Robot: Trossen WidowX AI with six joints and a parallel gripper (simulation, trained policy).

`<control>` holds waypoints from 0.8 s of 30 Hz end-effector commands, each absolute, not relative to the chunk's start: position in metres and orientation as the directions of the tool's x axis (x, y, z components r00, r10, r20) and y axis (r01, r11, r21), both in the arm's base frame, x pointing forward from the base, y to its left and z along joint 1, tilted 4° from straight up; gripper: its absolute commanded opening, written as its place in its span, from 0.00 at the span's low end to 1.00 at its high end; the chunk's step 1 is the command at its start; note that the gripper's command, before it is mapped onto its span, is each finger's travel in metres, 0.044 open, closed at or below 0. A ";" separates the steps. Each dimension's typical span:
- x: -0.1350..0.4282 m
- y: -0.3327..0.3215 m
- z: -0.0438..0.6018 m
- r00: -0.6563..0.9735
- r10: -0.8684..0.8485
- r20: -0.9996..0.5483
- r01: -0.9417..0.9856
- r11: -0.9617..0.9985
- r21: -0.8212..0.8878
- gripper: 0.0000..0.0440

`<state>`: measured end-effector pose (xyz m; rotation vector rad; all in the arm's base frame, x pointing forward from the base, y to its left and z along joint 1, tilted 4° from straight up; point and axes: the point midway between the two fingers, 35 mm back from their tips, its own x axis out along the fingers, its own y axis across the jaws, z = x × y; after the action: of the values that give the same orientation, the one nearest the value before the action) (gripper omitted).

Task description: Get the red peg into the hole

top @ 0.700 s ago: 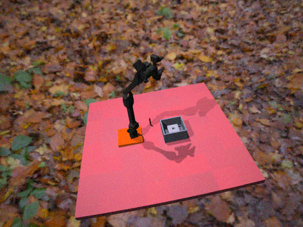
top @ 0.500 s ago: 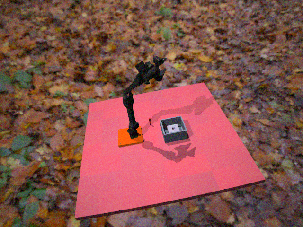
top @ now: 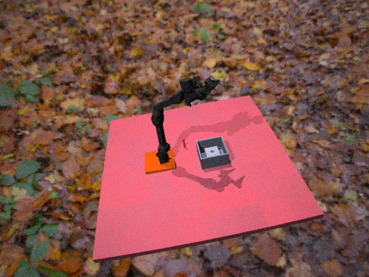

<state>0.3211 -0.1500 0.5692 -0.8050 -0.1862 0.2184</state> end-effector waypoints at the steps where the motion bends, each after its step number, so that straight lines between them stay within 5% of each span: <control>1: 0.329 -0.156 0.555 0.970 0.235 0.054 -0.141 0.734 -0.664 1.00; 24: 0.374 -0.148 0.419 0.940 0.120 -0.319 -0.142 0.989 -0.046 1.00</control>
<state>0.3732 -0.1511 0.4302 -0.1153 0.2809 0.1432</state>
